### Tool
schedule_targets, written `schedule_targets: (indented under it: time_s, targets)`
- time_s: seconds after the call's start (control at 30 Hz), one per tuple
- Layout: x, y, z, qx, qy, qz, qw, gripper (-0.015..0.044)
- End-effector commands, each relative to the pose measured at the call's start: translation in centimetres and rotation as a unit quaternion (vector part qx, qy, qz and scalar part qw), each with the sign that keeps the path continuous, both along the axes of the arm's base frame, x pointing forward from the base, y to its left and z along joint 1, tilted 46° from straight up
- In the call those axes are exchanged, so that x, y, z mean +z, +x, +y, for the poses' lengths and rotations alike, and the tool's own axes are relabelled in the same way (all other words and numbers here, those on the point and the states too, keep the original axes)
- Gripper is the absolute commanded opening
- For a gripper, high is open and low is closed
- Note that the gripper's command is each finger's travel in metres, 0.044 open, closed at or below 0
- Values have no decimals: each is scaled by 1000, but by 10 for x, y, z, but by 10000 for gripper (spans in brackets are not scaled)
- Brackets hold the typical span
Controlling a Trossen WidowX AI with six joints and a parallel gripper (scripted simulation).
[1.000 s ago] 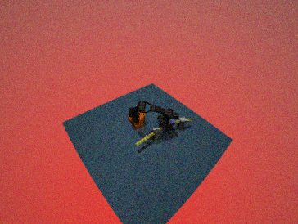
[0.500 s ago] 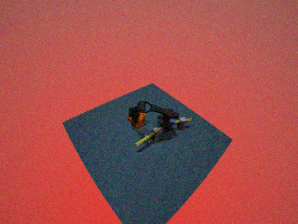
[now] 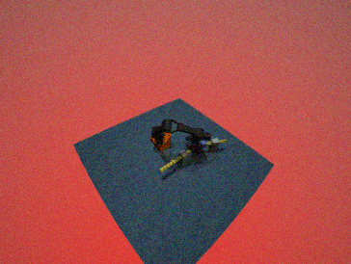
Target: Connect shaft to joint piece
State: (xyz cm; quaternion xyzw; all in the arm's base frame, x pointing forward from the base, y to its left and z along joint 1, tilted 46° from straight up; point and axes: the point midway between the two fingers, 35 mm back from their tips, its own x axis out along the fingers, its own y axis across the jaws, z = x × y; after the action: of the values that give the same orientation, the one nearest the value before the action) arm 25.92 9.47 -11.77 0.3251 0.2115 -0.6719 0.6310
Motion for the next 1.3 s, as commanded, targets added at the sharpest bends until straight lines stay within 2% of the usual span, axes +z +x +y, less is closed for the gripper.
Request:
schedule_targets:
  time_s: [0.0,0.07,0.3,0.8,1.27]
  targets:
    - [0,0,0,0,0,0,1000,42]
    - [0,0,0,0,0,0,1000,0]
    - [1,0,0,3,-8,5,1000,0]
    - [9,7,5,48,-97,60,992,0]
    - [10,7,5,51,-102,64,991,0]
